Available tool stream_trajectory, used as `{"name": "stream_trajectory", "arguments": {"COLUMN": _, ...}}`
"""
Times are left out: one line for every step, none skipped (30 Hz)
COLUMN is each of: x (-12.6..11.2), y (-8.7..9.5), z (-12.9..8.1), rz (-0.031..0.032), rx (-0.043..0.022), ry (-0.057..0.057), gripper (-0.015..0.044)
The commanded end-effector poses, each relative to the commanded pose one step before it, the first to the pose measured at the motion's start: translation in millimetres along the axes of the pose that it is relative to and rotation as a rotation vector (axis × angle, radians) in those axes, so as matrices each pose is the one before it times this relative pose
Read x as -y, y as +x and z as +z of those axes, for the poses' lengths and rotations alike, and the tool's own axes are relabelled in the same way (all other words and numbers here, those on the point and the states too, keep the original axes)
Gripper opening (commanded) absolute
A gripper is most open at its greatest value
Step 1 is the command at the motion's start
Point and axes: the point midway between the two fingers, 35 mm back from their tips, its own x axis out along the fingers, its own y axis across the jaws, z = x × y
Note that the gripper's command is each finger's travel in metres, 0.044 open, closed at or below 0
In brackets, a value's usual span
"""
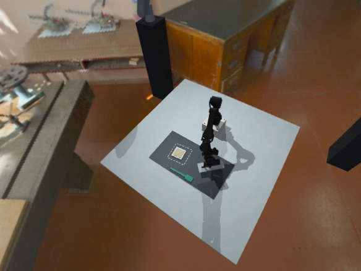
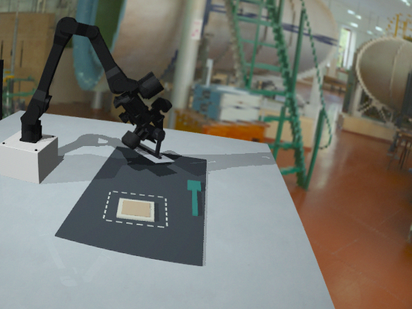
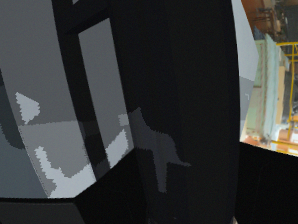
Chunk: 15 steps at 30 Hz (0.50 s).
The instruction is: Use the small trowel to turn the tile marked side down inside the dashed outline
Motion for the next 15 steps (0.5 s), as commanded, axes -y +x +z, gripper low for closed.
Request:
{"name": "stream_trajectory", "arguments": {"x": 11.71, "y": 11.48, "z": 9.37, "rz": -0.02517, "rx": 0.08711, "ry": -0.0851, "gripper": 0.0000}}
{"name": "stream_trajectory", "arguments": {"x": 1.96, "y": 3.53, "z": 2.42, "rz": -0.00482, "rx": 0.02421, "ry": -0.0223, "gripper": 0.0000}}
{"name": "stream_trajectory", "arguments": {"x": 1.96, "y": 3.54, "z": 2.32, "rz": -0.00539, "rx": 0.02407, "ry": -0.0221, "gripper": 0.0000}}
{"name": "stream_trajectory", "arguments": {"x": 1.95, "y": 3.54, "z": 2.22, "rz": -0.00595, "rx": 0.02391, "ry": -0.0220, "gripper": 0.0000}}
{"name": "stream_trajectory", "arguments": {"x": 1.93, "y": 3.55, "z": 2.13, "rz": -0.00651, "rx": 0.02375, "ry": -0.0218, "gripper": 0.0000}}
{"name": "stream_trajectory", "arguments": {"x": 1.92, "y": 3.55, "z": 2.03, "rz": -0.00707, "rx": 0.02356, "ry": -0.0217, "gripper": 0.0000}}
{"name": "stream_trajectory", "arguments": {"x": 1.90, "y": 3.55, "z": 1.94, "rz": -0.00763, "rx": 0.02336, "ry": -0.0215, "gripper": 0.0000}}
{"name": "stream_trajectory", "arguments": {"x": 1.89, "y": 3.57, "z": 1.85, "rz": -0.00822, "rx": 0.02327, "ry": -0.0215, "gripper": 0.0000}}
{"name": "stream_trajectory", "arguments": {"x": 1.86, "y": 3.57, "z": 1.76, "rz": -0.00878, "rx": 0.02304, "ry": -0.0213, "gripper": 0.0000}}
{"name": "stream_trajectory", "arguments": {"x": 1.83, "y": 3.56, "z": 1.67, "rz": -0.00933, "rx": 0.02279, "ry": -0.0212, "gripper": 0.0000}}
{"name": "stream_trajectory", "arguments": {"x": 1.79, "y": 3.54, "z": 1.57, "rz": -0.00984, "rx": 0.02244, "ry": -0.0210, "gripper": 0.0000}}
{"name": "stream_trajectory", "arguments": {"x": 1.40, "y": 2.82, "z": 1.18, "rz": -0.00821, "rx": 0.01765, "ry": -0.0166, "gripper": 0.0000}}
{"name": "stream_trajectory", "arguments": {"x": 0.83, "y": 1.69, "z": 0.67, "rz": -0.00509, "rx": 0.01051, "ry": -0.0099, "gripper": 0.0000}}
{"name": "stream_trajectory", "arguments": {"x": 0.27, "y": 0.56, "z": 0.22, "rz": -0.00172, "rx": 0.00349, "ry": -0.0033, "gripper": 0.0000}}
{"name": "stream_trajectory", "arguments": {"x": 0.00, "y": 0.00, "z": 0.00, "rz": 0.00000, "rx": 0.00000, "ry": 0.0000, "gripper": 0.0000}}
